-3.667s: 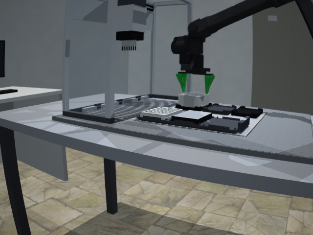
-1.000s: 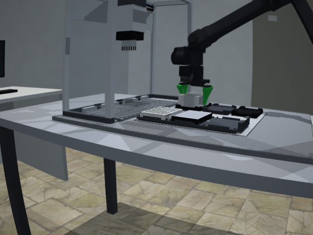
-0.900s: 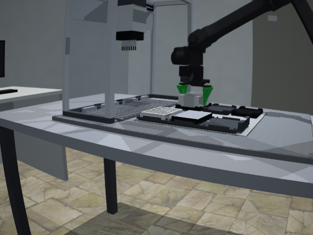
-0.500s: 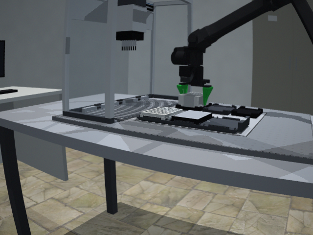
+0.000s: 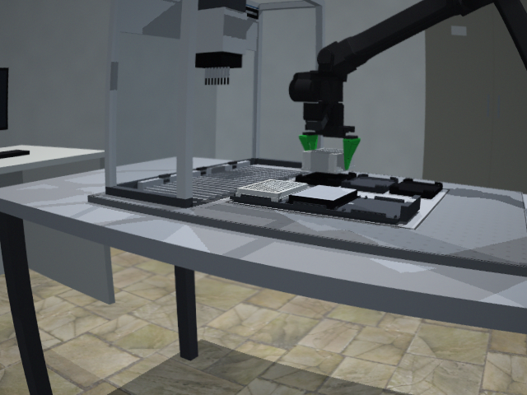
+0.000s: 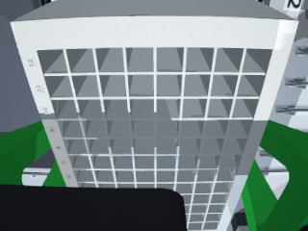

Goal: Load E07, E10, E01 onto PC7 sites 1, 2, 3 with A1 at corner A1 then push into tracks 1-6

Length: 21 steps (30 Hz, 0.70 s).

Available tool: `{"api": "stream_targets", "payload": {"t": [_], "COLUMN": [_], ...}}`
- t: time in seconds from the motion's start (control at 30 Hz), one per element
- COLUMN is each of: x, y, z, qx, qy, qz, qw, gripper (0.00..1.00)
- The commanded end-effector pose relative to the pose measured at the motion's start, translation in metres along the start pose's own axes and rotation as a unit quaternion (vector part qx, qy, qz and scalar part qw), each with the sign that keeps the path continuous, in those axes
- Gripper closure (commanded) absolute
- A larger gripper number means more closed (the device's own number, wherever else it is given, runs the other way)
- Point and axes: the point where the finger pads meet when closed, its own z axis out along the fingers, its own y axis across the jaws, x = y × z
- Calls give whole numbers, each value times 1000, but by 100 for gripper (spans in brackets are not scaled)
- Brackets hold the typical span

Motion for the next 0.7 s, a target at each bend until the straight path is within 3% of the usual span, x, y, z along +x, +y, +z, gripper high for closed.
{"api": "stream_targets", "payload": {"t": [0.0,0.23,0.27,0.37,0.67], "x": [5,5,0,5,7], "y": [-28,-27,-25,-27,-25], "z": [-55,-69,-46,-80,-104], "qx": [47,47,25,47,47], "qy": [4,4,2,3,3], "qz": [11,11,7,11,13], "qw": [999,999,1000,999,999], "gripper": [100,100,100,100,100]}}
